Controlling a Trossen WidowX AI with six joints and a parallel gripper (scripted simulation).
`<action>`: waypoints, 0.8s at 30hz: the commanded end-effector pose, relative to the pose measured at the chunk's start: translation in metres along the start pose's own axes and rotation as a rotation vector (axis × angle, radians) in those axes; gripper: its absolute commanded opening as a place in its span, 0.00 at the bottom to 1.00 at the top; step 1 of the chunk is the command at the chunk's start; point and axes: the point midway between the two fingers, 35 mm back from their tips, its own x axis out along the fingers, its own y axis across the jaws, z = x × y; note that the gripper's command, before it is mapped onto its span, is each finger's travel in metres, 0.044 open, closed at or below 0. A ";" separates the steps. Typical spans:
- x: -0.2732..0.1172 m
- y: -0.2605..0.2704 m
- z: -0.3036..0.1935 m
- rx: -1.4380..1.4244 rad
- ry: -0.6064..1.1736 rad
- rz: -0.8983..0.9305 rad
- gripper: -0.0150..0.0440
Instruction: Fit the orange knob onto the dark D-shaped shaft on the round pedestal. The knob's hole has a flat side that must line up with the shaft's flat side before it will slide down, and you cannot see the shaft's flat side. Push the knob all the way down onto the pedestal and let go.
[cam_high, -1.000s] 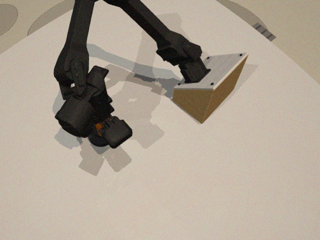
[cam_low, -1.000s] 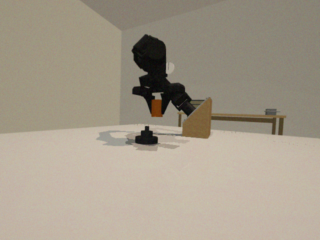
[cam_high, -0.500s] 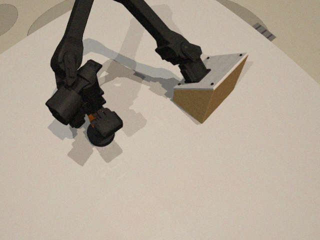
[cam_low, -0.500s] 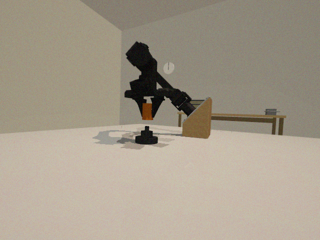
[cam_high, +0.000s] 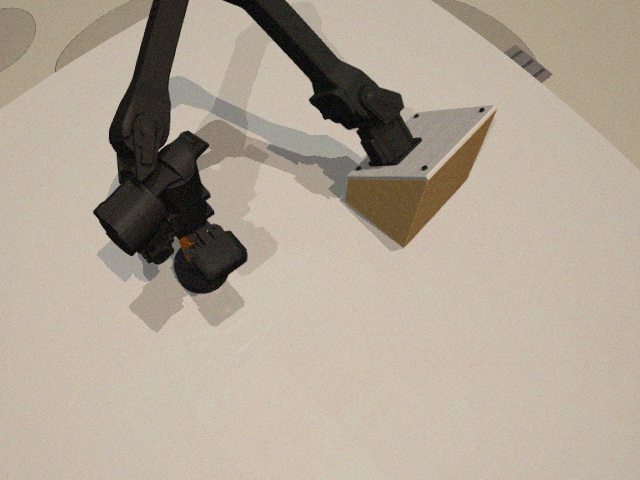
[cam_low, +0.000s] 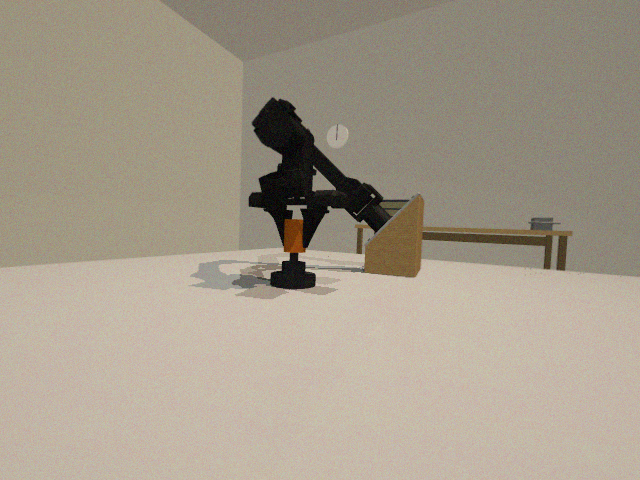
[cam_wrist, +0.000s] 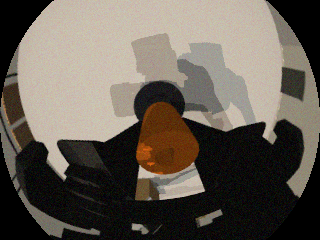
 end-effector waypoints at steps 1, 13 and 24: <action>-0.002 -0.001 0.002 0.002 -0.004 -0.005 0.25; 0.001 -0.001 0.001 0.002 -0.004 -0.005 0.25; 0.002 -0.001 0.001 0.002 -0.004 -0.005 0.25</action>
